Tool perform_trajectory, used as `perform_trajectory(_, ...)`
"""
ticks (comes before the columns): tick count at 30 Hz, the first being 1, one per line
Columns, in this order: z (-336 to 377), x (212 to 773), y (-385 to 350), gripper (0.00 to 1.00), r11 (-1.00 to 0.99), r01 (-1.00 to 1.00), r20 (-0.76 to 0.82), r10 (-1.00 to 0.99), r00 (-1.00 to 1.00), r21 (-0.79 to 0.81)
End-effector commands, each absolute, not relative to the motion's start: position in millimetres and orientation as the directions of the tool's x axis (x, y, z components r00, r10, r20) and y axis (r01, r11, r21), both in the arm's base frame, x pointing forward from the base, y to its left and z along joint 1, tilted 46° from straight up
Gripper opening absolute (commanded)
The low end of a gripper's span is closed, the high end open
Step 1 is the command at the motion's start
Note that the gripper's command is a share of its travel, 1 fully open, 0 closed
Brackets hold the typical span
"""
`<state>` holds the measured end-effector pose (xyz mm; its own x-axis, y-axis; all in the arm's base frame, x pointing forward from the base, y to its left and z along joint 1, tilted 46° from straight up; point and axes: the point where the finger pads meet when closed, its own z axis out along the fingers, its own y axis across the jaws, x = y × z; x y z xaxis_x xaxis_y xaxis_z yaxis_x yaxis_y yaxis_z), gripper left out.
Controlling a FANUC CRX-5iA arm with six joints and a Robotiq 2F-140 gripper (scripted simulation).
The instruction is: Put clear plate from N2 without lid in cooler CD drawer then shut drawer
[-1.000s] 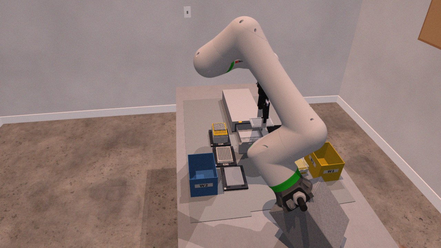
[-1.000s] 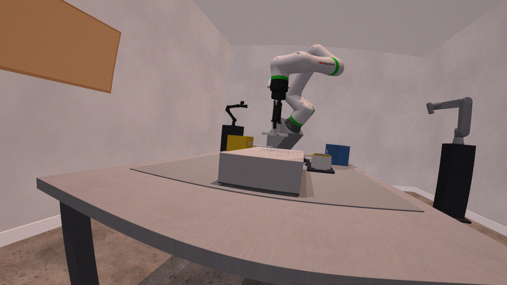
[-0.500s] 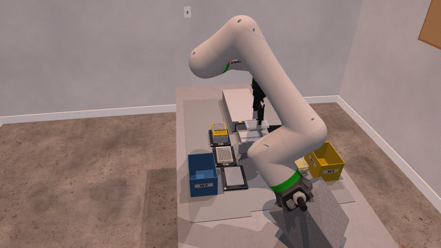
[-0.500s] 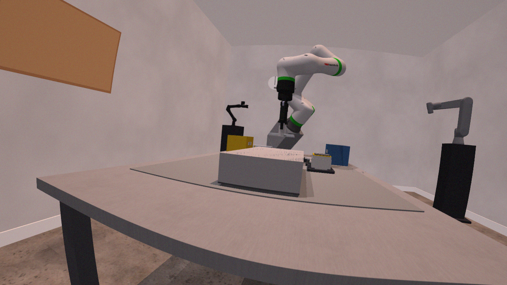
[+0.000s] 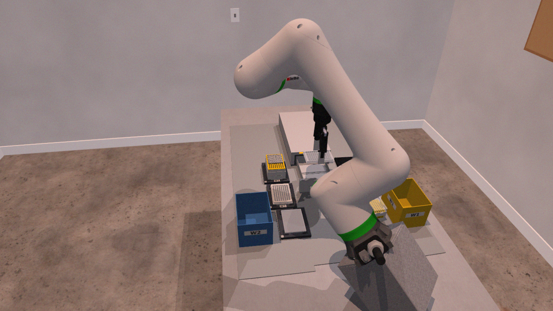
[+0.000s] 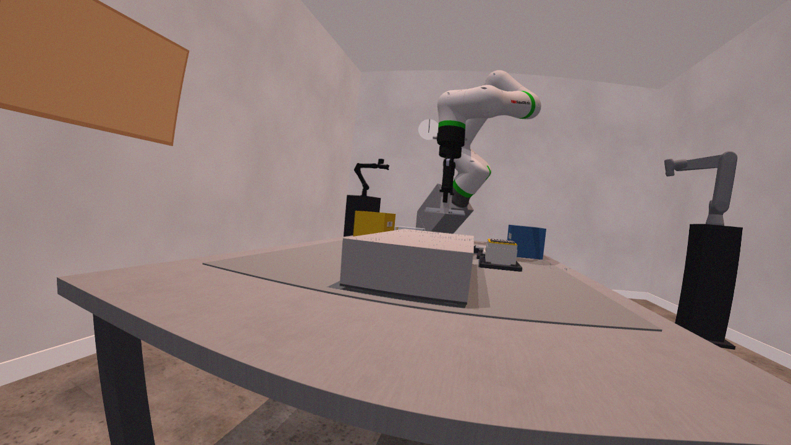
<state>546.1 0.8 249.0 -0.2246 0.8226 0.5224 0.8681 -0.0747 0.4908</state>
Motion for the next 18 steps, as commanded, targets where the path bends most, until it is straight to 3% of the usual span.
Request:
perform_trajectory(1, 249, 546, 0, 0.0, -0.075, 0.868, 0.522, 0.823, -0.224, 0.491)
perform_trajectory(18, 237, 554, 10, 0.0, -0.075, 0.868, 0.522, 0.823, -0.224, 0.491)
